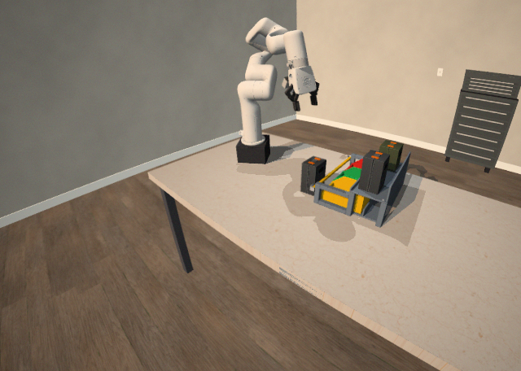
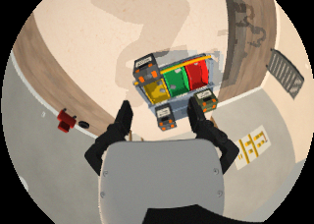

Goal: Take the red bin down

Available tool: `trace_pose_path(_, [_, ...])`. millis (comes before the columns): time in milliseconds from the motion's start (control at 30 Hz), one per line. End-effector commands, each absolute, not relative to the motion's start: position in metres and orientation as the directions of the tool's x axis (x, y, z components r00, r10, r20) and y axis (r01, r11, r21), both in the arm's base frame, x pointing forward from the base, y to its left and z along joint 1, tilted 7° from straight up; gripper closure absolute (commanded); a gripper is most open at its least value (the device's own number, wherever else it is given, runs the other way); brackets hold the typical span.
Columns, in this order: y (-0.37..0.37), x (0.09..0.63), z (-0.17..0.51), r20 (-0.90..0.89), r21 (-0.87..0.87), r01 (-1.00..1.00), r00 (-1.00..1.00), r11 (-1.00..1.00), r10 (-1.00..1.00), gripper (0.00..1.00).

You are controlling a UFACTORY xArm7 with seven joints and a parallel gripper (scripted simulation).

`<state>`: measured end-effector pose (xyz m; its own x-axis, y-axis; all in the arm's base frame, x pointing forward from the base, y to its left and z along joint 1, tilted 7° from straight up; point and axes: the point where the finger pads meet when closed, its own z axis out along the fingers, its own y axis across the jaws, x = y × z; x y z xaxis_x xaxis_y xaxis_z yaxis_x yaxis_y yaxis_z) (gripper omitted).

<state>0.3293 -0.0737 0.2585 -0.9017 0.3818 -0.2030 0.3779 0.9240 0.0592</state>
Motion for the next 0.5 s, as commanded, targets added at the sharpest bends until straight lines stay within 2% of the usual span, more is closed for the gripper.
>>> trace_pose_path(0, [-0.062,0.325,0.262,-0.181,0.030,0.343,-0.922,0.939,0.343,0.00])
trace_pose_path(200, [-0.062,0.325,0.262,-0.181,0.030,0.343,-0.922,0.939,0.343,0.00])
trace_pose_path(367, [-0.013,0.307,0.271,-0.070,-0.103,0.161,-0.986,0.982,0.154,0.00])
trace_pose_path(467, [-0.013,0.307,0.271,-0.070,-0.103,0.161,-0.986,0.982,0.154,0.00])
